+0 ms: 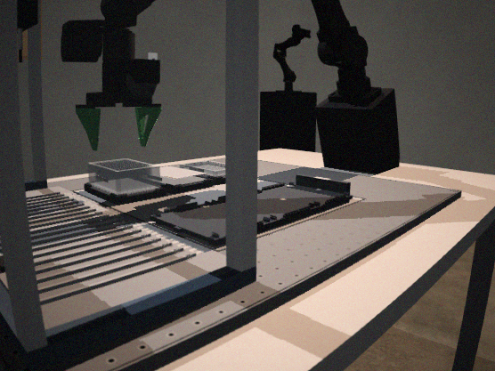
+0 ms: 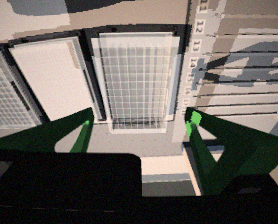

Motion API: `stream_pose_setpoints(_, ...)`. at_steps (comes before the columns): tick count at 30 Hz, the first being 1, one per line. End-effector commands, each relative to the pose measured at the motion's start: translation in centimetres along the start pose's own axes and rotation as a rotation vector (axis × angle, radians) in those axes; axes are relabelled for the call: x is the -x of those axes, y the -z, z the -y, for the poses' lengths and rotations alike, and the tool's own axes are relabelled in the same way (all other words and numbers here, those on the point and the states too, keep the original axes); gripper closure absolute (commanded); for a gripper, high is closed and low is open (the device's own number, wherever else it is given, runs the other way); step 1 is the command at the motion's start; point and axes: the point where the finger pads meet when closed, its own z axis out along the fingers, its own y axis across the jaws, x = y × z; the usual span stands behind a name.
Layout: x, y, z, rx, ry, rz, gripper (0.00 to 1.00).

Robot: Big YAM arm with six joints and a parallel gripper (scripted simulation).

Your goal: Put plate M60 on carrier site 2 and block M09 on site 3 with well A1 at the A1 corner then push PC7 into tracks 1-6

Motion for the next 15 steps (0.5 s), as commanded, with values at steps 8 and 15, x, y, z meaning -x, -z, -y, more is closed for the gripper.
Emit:
stream_pose_setpoints(8, 0.84, -2.17, 0.63, -0.006, 0.029, 0.007, 0.0)
stream_pose_setpoints(15, 0.83, -2.09, 0.75, -0.008, 0.029, 0.007, 0.0)
